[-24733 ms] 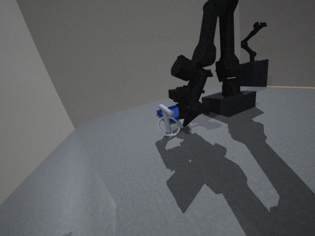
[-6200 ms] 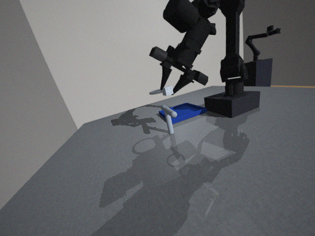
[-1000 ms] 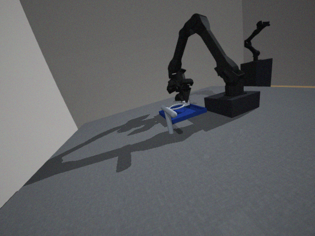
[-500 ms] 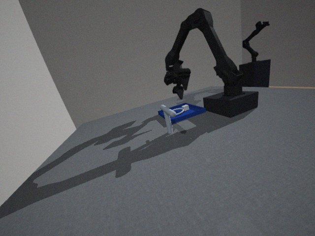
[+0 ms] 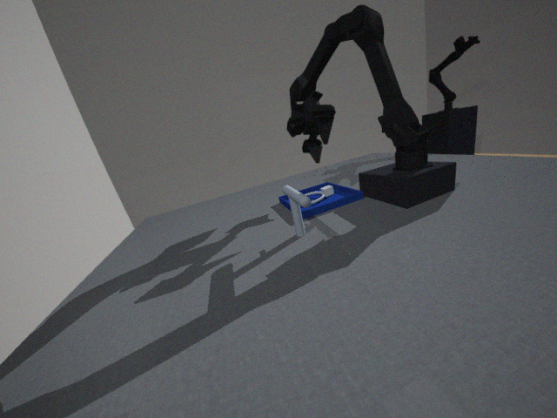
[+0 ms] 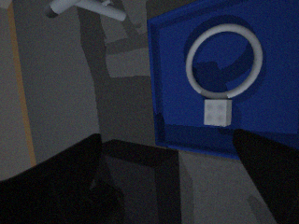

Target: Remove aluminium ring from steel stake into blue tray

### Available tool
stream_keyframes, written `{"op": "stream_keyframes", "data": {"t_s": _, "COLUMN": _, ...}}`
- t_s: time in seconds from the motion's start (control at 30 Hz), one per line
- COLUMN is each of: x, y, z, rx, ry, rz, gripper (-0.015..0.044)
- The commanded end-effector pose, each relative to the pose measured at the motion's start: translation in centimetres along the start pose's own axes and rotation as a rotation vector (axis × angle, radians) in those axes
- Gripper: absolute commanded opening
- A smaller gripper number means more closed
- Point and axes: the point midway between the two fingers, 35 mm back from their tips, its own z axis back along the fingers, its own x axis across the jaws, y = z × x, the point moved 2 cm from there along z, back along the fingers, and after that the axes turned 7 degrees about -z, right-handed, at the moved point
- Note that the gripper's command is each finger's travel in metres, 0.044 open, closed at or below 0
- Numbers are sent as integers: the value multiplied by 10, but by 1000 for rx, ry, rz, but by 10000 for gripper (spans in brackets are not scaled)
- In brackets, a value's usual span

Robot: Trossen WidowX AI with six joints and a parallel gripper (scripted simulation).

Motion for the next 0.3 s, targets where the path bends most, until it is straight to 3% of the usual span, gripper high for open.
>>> {"op": "stream_keyframes", "data": {"t_s": 0.0, "x": 0, "y": 0, "z": 0, "rx": -1, "ry": 2, "rz": 1, "gripper": 440}}
{"op": "stream_keyframes", "data": {"t_s": 0.27, "x": 0, "y": 0, "z": 0, "rx": -1, "ry": 2, "rz": 1, "gripper": 440}}
